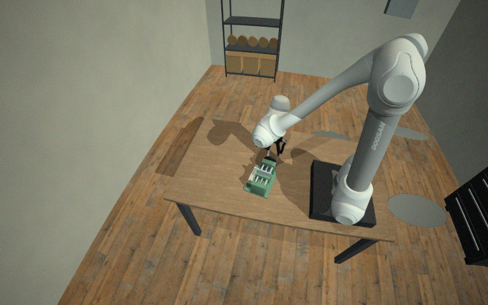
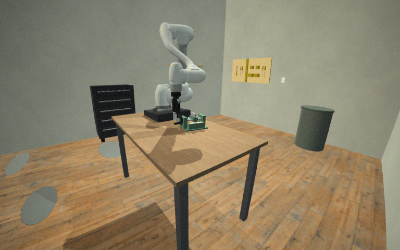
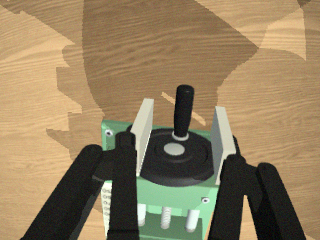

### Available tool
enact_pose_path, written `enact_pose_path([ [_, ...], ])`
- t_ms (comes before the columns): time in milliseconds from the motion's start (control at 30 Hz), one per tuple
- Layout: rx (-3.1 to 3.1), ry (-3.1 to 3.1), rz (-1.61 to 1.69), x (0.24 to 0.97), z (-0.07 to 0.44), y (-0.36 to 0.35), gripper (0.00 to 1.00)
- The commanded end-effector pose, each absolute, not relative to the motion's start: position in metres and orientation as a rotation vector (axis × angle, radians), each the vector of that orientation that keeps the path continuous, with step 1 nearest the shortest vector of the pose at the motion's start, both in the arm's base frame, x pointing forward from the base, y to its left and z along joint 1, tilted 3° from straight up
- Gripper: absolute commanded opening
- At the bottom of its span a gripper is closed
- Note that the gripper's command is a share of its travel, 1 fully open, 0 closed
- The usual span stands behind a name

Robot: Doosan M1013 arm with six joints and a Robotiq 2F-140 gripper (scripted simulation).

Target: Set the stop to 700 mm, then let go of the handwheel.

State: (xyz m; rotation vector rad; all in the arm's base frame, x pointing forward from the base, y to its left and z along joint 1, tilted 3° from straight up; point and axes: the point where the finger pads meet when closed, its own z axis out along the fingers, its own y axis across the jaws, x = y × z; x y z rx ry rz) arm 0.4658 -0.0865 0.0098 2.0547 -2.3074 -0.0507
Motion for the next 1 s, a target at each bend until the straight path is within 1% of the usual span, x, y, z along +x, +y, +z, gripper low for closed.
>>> enact_pose_path([
  [0,2.055,-2.308,-0.050,0.465,0.001,-0.087,0.33],
  [433,2.055,-2.308,-0.050,0.464,-0.026,-0.087,0.33],
  [967,2.055,-2.308,-0.050,0.464,-0.029,-0.087,0.33],
])
